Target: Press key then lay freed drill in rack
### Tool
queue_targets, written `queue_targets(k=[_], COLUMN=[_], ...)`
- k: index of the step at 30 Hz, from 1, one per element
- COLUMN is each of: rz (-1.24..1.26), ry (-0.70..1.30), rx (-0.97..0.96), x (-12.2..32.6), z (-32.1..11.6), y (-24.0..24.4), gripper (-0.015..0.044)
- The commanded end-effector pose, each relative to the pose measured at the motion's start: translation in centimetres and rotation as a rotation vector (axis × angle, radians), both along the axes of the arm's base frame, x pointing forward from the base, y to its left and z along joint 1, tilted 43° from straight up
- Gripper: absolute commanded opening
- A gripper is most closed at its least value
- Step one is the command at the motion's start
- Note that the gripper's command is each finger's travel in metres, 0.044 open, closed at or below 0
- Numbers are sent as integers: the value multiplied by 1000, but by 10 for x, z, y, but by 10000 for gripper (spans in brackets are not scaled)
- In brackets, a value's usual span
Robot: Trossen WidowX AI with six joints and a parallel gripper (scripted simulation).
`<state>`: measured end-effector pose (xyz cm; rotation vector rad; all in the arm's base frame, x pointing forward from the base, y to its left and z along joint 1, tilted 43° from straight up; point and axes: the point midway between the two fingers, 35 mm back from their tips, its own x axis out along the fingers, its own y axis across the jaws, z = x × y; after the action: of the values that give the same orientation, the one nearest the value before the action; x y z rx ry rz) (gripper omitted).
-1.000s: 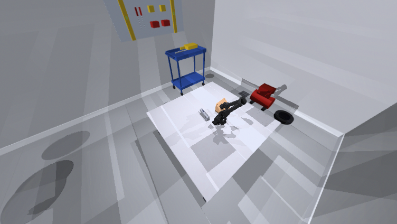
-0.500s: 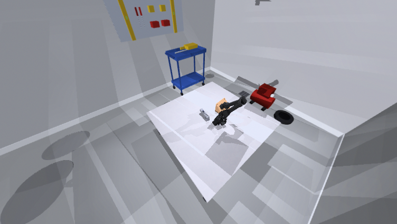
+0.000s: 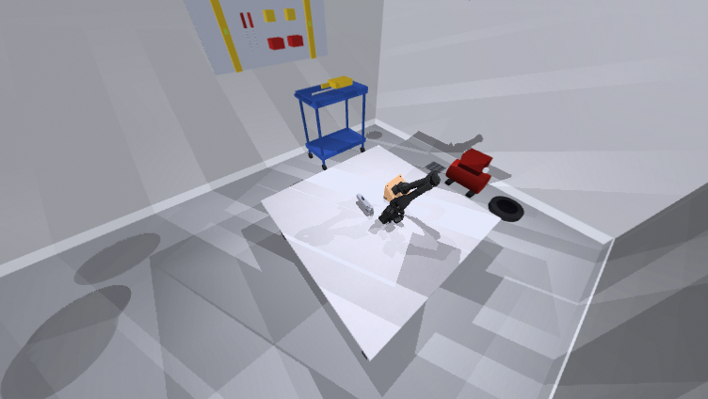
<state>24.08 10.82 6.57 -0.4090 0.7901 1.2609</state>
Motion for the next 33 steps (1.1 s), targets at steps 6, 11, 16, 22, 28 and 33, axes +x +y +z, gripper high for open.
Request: queue_targets(k=[6,11,16,22,28,33], rz=[16,16,16,16,16,16], ry=[8,8,8,8,8,8], rx=[-8,-8,-8,-8,-8,-9], x=[-3,-3,-3,-3,-3,-3], z=[-7,-7,-7,-7,-7,-7], y=[2,2,2,2,2,2], gripper=[0,0,0,0,0,0])
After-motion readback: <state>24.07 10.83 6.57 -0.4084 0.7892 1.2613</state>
